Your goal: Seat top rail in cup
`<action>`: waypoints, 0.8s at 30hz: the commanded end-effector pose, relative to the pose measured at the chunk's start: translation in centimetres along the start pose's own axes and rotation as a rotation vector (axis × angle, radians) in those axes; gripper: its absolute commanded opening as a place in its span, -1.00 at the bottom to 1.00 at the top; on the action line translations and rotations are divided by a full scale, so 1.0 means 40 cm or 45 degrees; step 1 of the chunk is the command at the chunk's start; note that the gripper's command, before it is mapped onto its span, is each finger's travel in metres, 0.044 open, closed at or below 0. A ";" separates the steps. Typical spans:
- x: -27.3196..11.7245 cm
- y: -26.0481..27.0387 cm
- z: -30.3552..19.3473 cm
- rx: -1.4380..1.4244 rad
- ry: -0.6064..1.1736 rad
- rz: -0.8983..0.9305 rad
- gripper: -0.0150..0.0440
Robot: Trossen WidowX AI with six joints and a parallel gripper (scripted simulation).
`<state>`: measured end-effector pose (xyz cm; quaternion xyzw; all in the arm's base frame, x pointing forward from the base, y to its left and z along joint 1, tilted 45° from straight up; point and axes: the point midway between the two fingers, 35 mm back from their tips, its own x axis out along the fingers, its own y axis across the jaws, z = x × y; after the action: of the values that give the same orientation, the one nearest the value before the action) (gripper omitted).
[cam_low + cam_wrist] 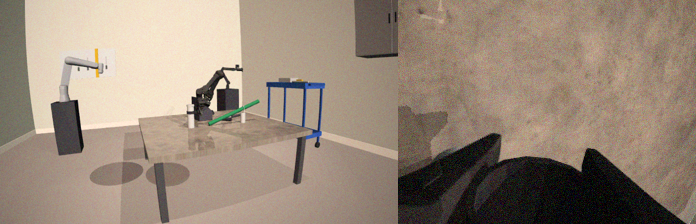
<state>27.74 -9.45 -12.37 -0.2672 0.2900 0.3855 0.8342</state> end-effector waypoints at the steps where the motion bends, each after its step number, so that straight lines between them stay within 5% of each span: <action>1: -0.004 0.008 -0.003 -0.034 -0.015 0.001 -0.49; 24: -0.016 0.028 -0.005 -0.145 -0.078 0.001 -0.49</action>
<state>26.52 -9.21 -12.25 -0.3018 0.2401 0.4102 0.8264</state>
